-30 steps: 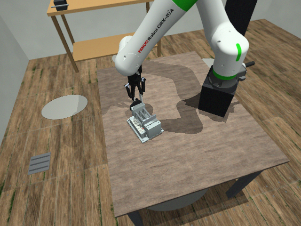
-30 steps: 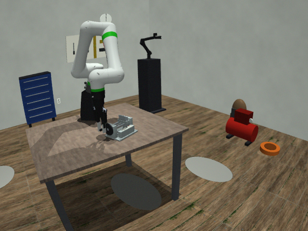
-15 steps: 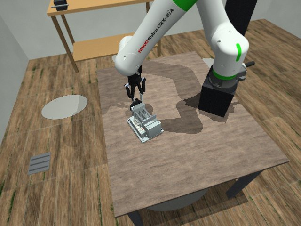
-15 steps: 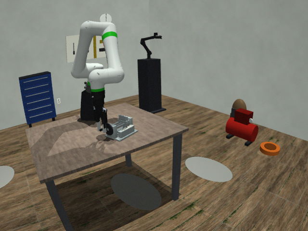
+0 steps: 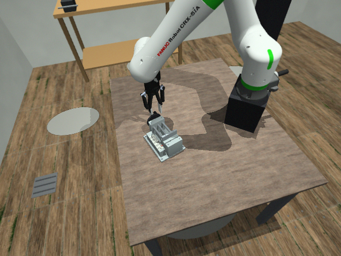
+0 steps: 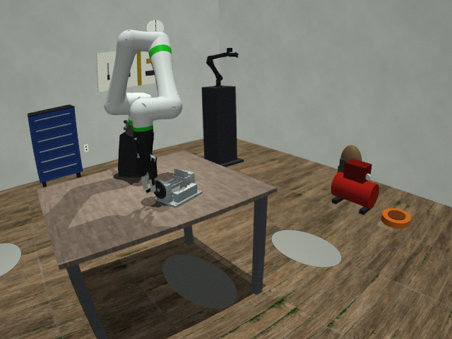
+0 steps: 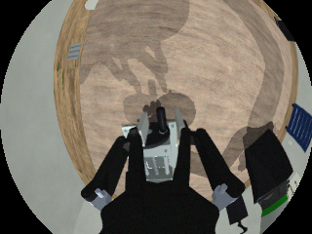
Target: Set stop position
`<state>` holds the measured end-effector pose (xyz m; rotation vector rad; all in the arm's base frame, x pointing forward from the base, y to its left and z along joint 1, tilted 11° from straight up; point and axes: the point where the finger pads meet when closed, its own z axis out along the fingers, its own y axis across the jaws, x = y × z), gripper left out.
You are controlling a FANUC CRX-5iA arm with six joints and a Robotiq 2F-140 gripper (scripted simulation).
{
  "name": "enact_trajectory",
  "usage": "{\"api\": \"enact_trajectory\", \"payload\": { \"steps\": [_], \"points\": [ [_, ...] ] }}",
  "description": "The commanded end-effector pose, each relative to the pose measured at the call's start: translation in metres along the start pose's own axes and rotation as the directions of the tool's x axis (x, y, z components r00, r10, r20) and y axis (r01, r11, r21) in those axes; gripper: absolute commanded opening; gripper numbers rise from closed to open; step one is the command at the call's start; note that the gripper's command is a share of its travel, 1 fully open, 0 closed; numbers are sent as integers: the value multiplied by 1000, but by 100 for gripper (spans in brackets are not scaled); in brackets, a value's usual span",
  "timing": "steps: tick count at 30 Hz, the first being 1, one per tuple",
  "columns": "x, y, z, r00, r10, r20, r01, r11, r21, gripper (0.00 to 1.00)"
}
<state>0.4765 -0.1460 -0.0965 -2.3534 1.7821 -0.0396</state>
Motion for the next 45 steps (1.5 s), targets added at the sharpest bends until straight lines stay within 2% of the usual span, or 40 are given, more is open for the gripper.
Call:
{"api": "enact_trajectory", "payload": {
  "steps": [1,2,5,8,25,28,32,33,35,41,45],
  "points": [
    [0,0,-48,1000,0,0,0,1000,0,33],
    [0,0,-62,1000,0,0,0,1000,0,33],
    [0,0,-62,1000,0,0,0,1000,0,33],
    [0,0,-85,1000,0,0,0,1000,0,33],
    [-2,-1,-85,1000,0,0,0,1000,0,33],
    [-19,-13,-85,1000,0,0,0,1000,0,33],
    [-66,-45,-85,1000,0,0,0,1000,0,33],
    [-66,-45,-85,1000,0,0,0,1000,0,33],
    [-88,-61,-85,1000,0,0,0,1000,0,33],
    [-107,-74,-85,1000,0,0,0,1000,0,33],
    [-109,-75,-85,1000,0,0,0,1000,0,33]
  ]
}}
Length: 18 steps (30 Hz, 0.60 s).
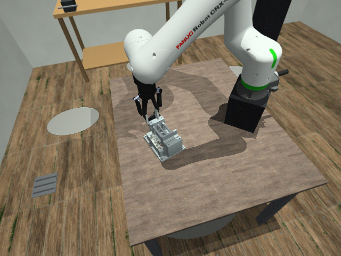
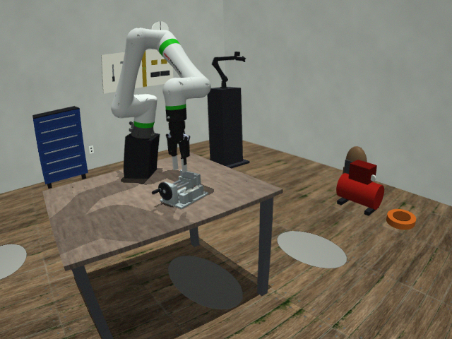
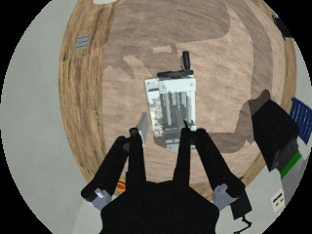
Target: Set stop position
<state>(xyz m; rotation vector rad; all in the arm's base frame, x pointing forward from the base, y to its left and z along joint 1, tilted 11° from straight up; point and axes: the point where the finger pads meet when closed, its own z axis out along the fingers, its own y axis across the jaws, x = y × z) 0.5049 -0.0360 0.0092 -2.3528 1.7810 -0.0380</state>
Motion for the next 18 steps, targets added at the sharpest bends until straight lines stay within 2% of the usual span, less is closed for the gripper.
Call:
{"api": "enact_trajectory", "payload": {
  "steps": [1,18],
  "points": [
    [-2,-2,1,1000,0,-2,0,1000,-1,33],
    [-2,-2,7,1000,0,-2,0,1000,-1,33]
  ]
}}
